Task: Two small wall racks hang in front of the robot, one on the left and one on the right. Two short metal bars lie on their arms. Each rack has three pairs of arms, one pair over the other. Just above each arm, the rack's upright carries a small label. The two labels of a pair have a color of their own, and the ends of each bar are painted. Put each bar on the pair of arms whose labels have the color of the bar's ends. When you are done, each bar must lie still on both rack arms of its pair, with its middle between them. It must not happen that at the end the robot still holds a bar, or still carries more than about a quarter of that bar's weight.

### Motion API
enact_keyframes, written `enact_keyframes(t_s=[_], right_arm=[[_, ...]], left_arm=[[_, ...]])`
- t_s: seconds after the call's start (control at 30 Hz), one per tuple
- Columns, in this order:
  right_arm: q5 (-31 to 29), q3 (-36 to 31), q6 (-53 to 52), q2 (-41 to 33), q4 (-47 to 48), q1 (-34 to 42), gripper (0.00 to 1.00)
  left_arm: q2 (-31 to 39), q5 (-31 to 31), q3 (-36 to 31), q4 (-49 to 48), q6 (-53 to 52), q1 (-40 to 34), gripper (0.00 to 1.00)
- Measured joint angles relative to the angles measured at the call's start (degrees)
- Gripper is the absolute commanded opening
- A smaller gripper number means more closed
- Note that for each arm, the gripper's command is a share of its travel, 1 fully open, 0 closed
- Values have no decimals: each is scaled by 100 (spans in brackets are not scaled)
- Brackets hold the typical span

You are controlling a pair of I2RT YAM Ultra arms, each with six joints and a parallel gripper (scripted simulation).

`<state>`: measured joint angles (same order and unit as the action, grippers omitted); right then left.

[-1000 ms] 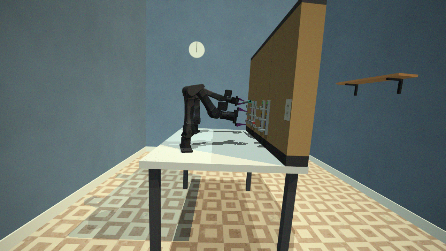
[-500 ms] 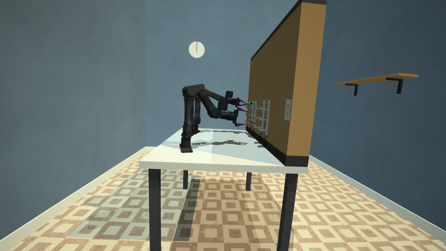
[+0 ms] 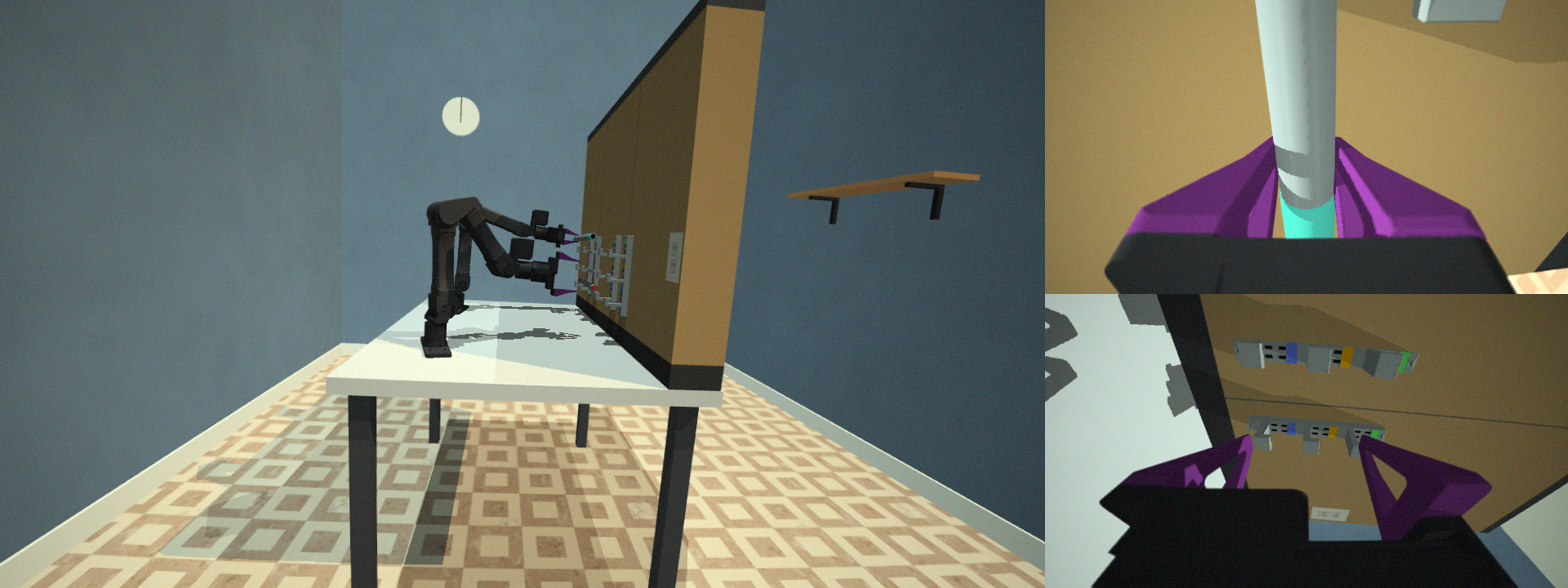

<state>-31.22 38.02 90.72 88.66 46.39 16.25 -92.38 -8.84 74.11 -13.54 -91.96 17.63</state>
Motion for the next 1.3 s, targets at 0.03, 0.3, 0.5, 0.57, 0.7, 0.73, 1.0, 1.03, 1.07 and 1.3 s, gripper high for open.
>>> enact_keyframes(t_s=[0.03, 0.3, 0.5, 0.57, 0.7, 0.73, 1.0, 1.03, 1.07, 1.3], right_arm=[[0, 0, 0, 0, 0, 0, 100], [0, 0, 0, 0, 0, 0, 100], [0, 0, 0, 0, 0, 0, 100], [0, 0, 0, 0, 0, 0, 100], [0, 0, 0, 0, 0, 0, 100], [0, 0, 0, 0, 0, 0, 100], [0, 0, 0, 0, 0, 0, 100], [0, 0, 0, 0, 0, 0, 100], [0, 0, 0, 0, 0, 0, 100], [0, 0, 0, 0, 0, 0, 100]], left_arm=[[-9, 2, 11, 2, 0, 0, 0], [-160, 17, 63, 4, 0, -15, 0], [-280, 31, 70, 0, 0, -24, 0], [-308, 35, 72, -4, 0, -28, 0], [-326, 39, 79, -2, 0, -31, 0], [-332, 39, 96, -2, 0, -31, 0], [-369, 46, 330, 0, 0, -39, 0], [-378, 48, 358, 4, 0, -42, 0], [-387, 48, 387, 9, 0, -44, 0], [-422, 50, 431, 22, 0, -46, 0]])
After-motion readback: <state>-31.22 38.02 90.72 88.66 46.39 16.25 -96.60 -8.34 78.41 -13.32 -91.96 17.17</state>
